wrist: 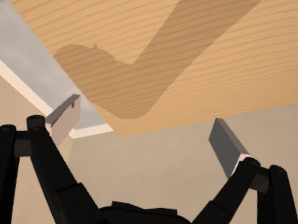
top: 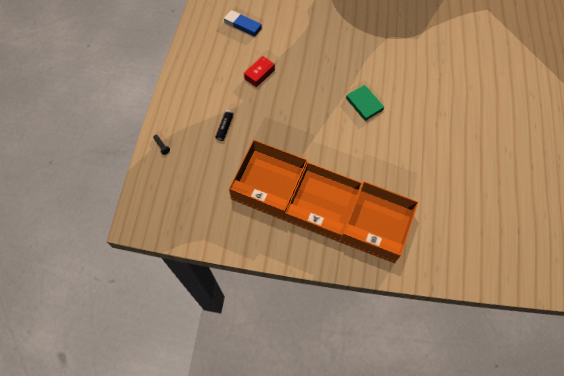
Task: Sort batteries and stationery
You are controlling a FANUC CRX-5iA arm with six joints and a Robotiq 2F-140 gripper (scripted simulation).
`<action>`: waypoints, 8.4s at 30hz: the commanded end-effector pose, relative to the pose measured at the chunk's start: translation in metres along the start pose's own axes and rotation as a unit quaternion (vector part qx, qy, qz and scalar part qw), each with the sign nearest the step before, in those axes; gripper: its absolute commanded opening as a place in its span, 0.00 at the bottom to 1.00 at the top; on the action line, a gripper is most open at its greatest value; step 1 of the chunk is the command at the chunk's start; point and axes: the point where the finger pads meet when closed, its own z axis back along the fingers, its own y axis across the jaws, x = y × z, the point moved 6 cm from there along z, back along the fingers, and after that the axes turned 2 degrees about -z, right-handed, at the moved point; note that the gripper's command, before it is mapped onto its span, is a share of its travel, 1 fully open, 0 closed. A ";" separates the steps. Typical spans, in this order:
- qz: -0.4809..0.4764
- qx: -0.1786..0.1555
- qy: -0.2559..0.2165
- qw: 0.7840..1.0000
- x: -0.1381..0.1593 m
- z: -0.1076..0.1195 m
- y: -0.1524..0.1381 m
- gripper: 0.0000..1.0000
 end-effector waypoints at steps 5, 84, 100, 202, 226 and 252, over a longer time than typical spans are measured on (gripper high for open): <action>0.000 0.000 0.000 1.000 0.000 0.000 0.000 1.00; 0.521 0.021 0.135 0.842 -0.141 -0.092 -0.117 0.15; 0.680 0.075 0.175 0.708 -0.170 -0.068 -0.149 0.15; 0.706 0.125 0.221 0.661 -0.384 -0.098 -0.408 0.15; 0.706 0.125 0.221 0.661 -0.384 -0.098 -0.408 0.15; 0.706 0.125 0.221 0.661 -0.381 -0.092 -0.407 0.15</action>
